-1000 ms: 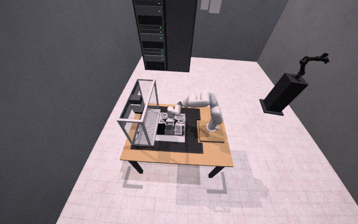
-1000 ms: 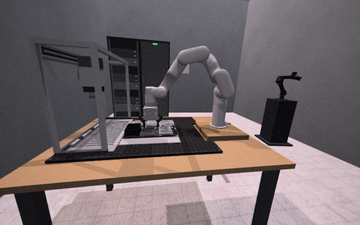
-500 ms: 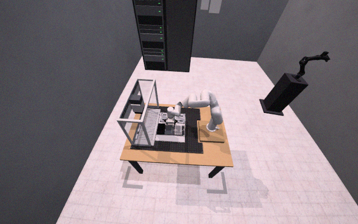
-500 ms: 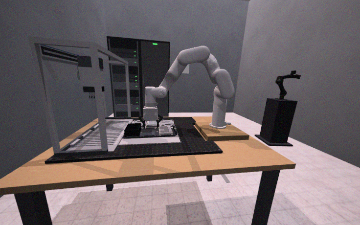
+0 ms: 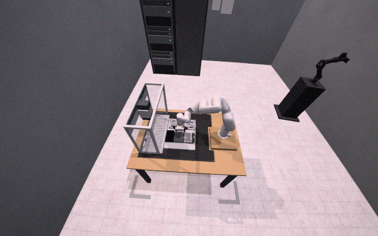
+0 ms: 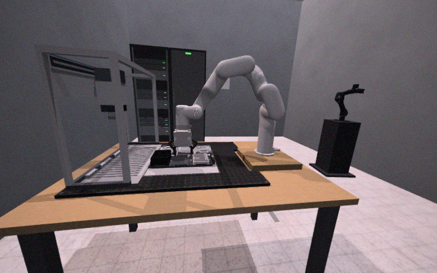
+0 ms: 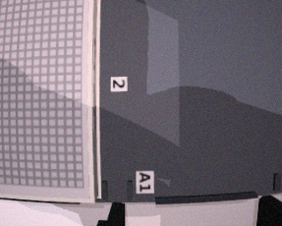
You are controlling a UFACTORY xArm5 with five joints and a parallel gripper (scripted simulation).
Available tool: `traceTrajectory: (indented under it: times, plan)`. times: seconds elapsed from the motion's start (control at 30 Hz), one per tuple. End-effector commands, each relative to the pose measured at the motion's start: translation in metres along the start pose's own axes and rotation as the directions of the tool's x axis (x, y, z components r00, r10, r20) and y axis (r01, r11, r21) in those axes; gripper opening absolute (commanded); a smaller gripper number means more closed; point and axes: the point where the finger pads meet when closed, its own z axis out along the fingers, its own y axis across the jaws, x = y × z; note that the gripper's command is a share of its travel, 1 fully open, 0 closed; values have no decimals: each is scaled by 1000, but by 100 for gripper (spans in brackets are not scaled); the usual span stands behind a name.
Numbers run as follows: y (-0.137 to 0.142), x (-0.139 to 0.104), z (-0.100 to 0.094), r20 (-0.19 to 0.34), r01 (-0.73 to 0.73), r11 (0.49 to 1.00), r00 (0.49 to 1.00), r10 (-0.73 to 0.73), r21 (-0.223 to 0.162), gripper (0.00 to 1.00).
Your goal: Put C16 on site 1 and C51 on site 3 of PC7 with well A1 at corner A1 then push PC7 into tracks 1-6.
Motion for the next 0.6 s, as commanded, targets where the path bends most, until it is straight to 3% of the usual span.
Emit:
traceTrajectory:
  times: [0.0,0.57]
  plan:
    - [2,2,-2,3,0,1000,1000,0,-4,100]
    - [2,9,-2,3,0,1000,1000,0,-4,100]
